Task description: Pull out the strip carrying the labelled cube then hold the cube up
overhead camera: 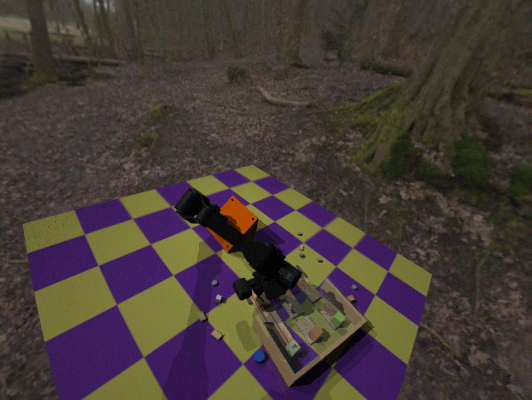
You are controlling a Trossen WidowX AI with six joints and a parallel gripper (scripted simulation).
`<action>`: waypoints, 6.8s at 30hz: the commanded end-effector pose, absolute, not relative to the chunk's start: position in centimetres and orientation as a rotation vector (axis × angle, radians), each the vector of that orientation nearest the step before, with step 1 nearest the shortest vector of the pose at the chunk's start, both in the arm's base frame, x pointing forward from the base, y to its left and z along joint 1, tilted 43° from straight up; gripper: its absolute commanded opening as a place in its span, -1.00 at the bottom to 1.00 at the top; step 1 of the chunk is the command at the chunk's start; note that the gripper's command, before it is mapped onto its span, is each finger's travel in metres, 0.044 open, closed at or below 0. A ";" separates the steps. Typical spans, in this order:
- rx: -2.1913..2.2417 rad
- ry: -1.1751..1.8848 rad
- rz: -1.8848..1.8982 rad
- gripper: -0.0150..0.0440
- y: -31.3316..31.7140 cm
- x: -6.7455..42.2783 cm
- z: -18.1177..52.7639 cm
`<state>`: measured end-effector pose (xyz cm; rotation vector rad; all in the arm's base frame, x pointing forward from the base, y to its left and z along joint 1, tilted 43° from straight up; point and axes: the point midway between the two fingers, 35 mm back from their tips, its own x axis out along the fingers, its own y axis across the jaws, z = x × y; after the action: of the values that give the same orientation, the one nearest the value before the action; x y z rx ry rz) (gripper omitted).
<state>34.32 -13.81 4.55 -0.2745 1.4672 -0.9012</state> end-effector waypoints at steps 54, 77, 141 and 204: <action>-0.282 1.470 -0.898 -0.49 -12.9 31.2 3.8; -0.282 1.472 -0.898 -0.49 -11.8 27.9 3.3; -0.283 1.479 -0.896 -0.49 -8.6 18.9 2.1; -0.359 1.529 -0.818 -0.14 -6.0 20.3 5.4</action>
<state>19.27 -5.67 5.13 -0.3161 1.5023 -0.8593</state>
